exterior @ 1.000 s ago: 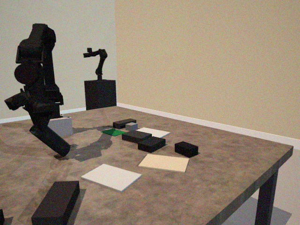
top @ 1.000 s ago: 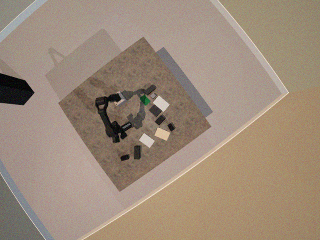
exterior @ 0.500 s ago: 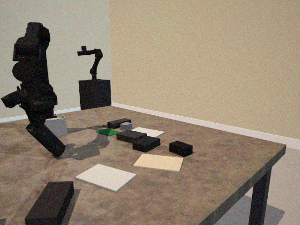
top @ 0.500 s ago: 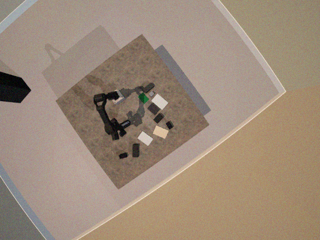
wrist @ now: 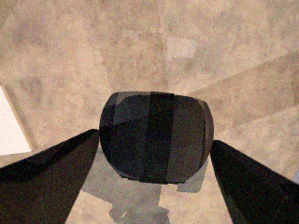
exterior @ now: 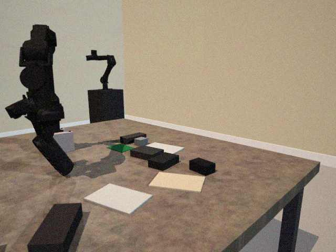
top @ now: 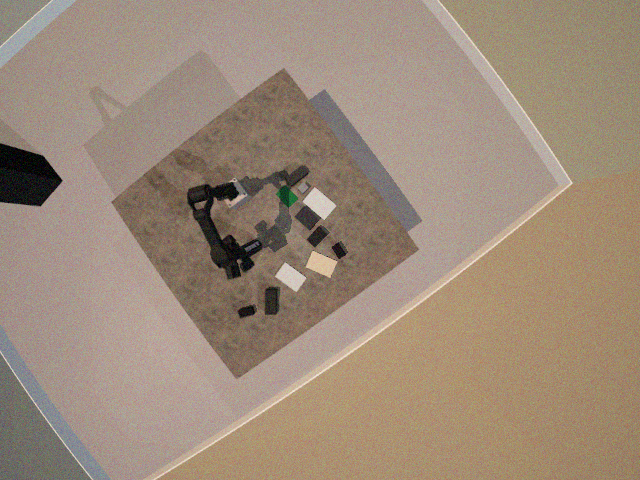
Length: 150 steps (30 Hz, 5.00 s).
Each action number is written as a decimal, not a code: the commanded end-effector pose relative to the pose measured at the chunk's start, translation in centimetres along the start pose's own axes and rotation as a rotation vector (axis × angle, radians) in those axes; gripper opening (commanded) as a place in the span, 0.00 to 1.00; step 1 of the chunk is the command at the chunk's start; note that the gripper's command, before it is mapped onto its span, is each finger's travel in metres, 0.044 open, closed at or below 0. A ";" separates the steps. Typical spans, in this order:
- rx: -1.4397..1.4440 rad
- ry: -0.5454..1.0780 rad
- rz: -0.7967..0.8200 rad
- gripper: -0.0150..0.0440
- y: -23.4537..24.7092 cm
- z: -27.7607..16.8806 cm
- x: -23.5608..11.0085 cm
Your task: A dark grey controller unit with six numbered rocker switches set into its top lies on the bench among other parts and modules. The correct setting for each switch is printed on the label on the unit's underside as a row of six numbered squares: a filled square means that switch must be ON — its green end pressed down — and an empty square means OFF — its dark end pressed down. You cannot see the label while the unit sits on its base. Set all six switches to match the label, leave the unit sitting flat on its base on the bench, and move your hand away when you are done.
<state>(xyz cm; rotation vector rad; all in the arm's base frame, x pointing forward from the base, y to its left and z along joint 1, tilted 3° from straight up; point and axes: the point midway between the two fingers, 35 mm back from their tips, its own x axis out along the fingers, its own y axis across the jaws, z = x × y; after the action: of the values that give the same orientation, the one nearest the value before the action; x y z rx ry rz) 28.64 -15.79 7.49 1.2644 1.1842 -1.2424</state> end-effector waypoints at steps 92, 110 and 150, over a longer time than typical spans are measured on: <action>-0.002 0.021 0.001 0.83 0.1 -7.5 -0.8; -0.002 0.022 0.001 0.83 0.1 -8.9 -0.6; -0.002 0.026 0.001 0.83 0.1 -12.1 0.1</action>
<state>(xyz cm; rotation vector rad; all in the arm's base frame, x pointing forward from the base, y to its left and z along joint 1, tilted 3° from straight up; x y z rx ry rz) 29.61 -3.88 7.90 1.2778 1.1989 -1.2228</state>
